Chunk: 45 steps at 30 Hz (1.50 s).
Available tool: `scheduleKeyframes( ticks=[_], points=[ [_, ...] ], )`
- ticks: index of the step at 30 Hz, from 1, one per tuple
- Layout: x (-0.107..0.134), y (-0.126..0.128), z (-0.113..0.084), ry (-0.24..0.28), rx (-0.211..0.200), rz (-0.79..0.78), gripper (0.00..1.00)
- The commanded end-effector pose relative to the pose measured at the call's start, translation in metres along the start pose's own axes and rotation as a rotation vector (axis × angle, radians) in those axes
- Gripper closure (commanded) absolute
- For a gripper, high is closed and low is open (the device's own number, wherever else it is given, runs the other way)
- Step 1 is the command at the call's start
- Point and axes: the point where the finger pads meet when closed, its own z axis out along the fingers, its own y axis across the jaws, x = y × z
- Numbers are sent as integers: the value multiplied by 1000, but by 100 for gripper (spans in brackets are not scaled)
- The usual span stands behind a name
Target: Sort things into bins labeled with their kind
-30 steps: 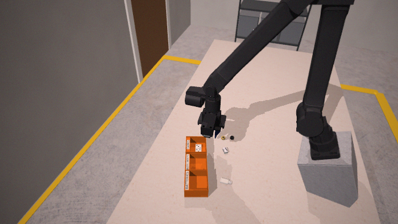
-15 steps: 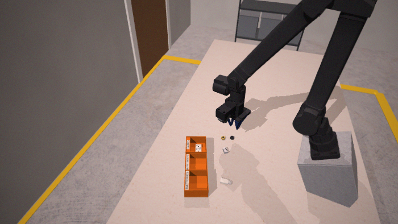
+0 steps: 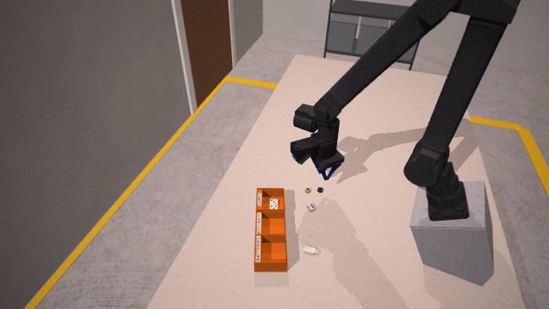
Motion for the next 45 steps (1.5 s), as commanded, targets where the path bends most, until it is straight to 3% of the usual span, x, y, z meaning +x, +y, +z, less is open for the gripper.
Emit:
scheduleKeyframes(
  ticks=[1, 17, 19, 31, 36, 37, 45],
  points=[
    [-10, -9, -10, -20, 24, 127, 68],
    [-13, -22, -12, -33, 3, 572, 68],
    [-13, -22, -12, -33, 3, 572, 68],
    [-6, -16, -10, -79, 65, 908, 68],
    [-6, -12, -9, -82, 67, 916, 68],
    [-17, -28, -19, -106, 81, 913, 68],
    [-8, -12, -12, -73, 65, 923, 68]
  ],
)
